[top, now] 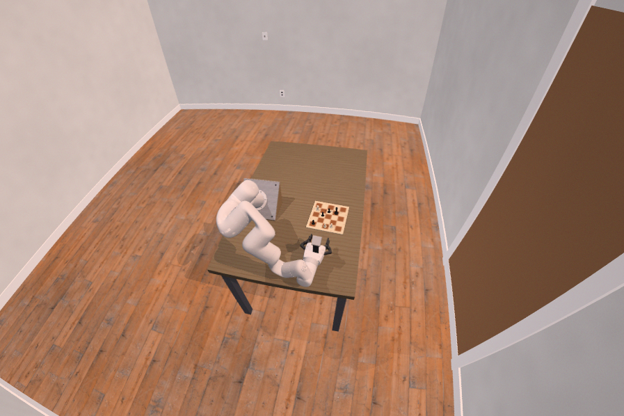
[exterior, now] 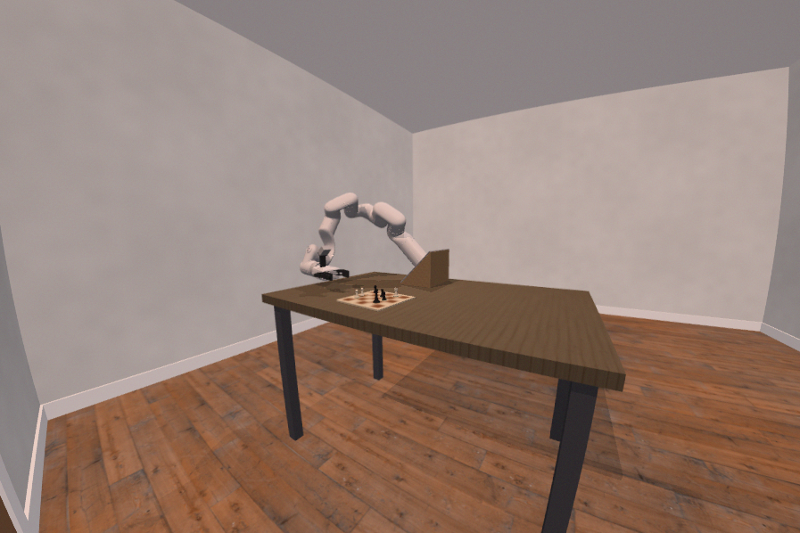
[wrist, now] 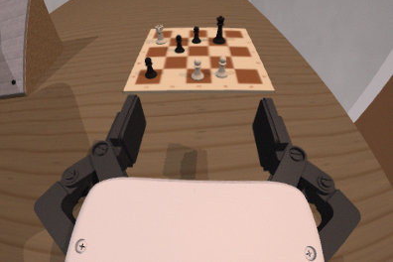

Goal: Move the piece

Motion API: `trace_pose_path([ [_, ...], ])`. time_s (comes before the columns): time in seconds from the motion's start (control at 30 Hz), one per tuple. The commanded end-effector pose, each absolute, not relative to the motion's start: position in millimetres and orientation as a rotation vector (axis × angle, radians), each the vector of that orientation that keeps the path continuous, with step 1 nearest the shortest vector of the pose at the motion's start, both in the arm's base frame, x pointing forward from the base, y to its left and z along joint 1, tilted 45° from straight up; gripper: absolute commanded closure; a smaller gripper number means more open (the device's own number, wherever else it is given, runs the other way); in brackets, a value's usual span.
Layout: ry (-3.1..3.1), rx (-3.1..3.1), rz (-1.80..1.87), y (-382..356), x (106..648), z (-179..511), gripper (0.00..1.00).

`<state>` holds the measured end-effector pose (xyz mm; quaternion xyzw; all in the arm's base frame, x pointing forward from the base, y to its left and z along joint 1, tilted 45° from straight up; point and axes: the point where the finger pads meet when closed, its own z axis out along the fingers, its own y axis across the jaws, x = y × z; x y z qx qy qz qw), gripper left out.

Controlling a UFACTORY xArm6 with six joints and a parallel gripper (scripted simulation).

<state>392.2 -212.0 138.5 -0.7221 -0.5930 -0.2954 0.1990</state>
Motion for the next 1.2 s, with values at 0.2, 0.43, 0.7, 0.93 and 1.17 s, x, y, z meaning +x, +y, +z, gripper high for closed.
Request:
trace_pose_path([
  [0.2, -1.662, -2.019, -0.827, -211.9, 392.9, 139.6, 0.00],
  [0.43, -1.662, -2.019, -0.827, -211.9, 392.9, 139.6, 0.00],
  [0.7, -1.662, -2.019, -0.826, -211.0, 393.1, 140.5, 0.00],
  [0.93, -1.664, -2.019, -0.825, -199.7, 394.9, 152.1, 0.00],
  [1.17, -1.664, -2.019, -0.825, -168.1, 399.9, 184.8, 0.00],
])
